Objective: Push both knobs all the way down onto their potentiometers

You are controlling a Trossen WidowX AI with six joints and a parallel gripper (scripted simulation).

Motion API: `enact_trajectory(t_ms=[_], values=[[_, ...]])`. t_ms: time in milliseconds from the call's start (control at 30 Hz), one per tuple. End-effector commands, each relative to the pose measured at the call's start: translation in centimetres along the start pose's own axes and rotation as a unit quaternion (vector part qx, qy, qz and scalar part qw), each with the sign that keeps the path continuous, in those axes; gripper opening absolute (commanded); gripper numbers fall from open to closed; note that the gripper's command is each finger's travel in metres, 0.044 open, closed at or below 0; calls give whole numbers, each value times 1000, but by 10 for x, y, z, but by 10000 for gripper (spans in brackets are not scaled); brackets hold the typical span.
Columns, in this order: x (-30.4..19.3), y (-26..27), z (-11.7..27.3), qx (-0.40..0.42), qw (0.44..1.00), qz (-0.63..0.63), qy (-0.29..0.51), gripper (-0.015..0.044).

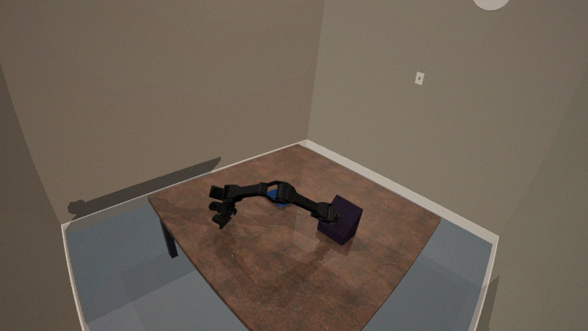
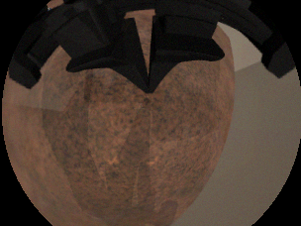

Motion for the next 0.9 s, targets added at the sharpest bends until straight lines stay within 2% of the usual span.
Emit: enact_trajectory(t_ms=[0,200,433,733,867], values=[[-6,-43,24,-51,998,-25,-1,0],[-29,-115,78,-132,988,-80,6,0],[-81,-183,150,-196,968,-149,38,0],[-180,-228,243,-198,943,-255,79,0],[-197,-230,256,-189,940,-271,82,0]])
Point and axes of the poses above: the point midway between the two fingers, 35 mm back from their tips, its own z axis back along the fingers, its own y axis across the jaws, x = y × z, the point moved 9 cm from there along z, back along the fingers, and after that the axes turned 5 degrees about z, right-handed, at the moved point
